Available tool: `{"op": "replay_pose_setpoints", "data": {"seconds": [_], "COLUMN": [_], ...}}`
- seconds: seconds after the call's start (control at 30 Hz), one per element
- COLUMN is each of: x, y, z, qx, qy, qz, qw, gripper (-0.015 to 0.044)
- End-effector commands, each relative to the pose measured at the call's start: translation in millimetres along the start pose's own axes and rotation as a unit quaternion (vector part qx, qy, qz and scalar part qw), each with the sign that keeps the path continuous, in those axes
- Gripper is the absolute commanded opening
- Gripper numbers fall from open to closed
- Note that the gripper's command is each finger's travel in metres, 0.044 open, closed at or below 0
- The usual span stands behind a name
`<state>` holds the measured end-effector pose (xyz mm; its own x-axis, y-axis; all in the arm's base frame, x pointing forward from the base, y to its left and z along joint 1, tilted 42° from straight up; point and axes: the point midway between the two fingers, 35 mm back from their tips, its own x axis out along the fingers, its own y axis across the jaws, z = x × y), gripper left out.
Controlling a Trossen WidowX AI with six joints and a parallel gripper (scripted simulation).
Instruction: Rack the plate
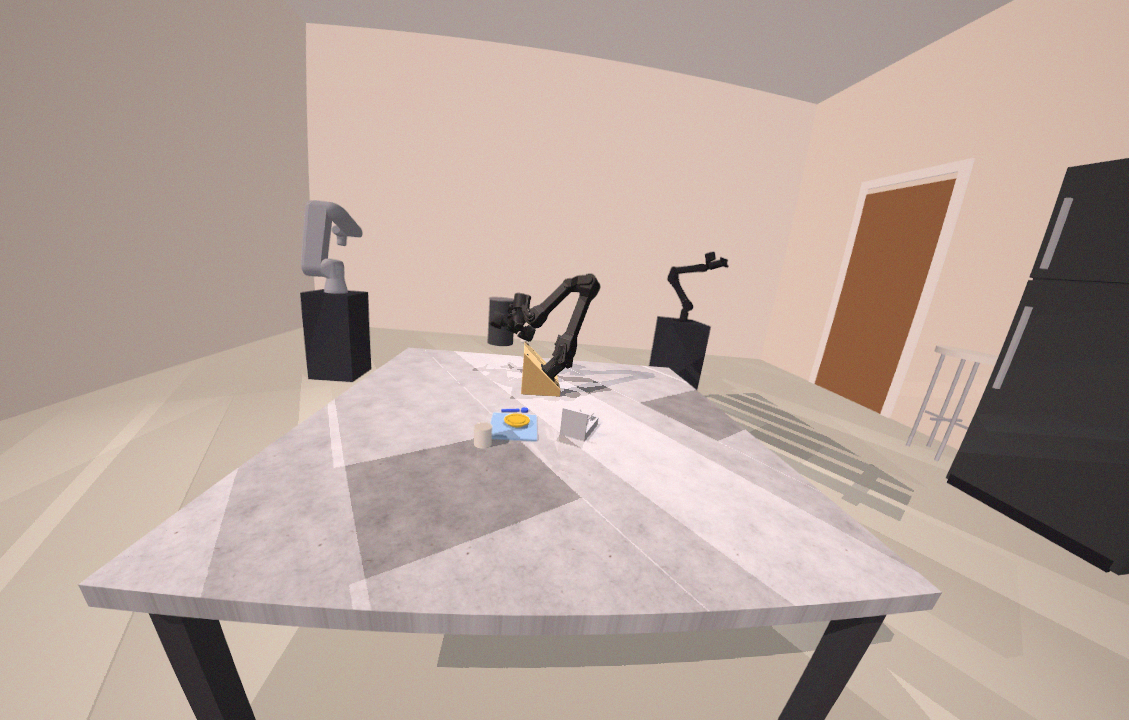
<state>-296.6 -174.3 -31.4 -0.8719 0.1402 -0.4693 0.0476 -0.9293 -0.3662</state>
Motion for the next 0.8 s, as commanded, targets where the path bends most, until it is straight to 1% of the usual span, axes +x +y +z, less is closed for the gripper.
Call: {"op": "replay_pose_setpoints", "data": {"seconds": [0.0,0.4,0.77], "x": [-8,-48,-99], "y": [30,106,155], "z": [-3,-15,-39], "qx": [-0.057,-0.207,-0.338], "qy": [0.012,0.03,0.041], "qz": [0.046,0.169,0.261], "qw": [0.997,0.963,0.903], "gripper": [0.04,0.04,0.04]}}
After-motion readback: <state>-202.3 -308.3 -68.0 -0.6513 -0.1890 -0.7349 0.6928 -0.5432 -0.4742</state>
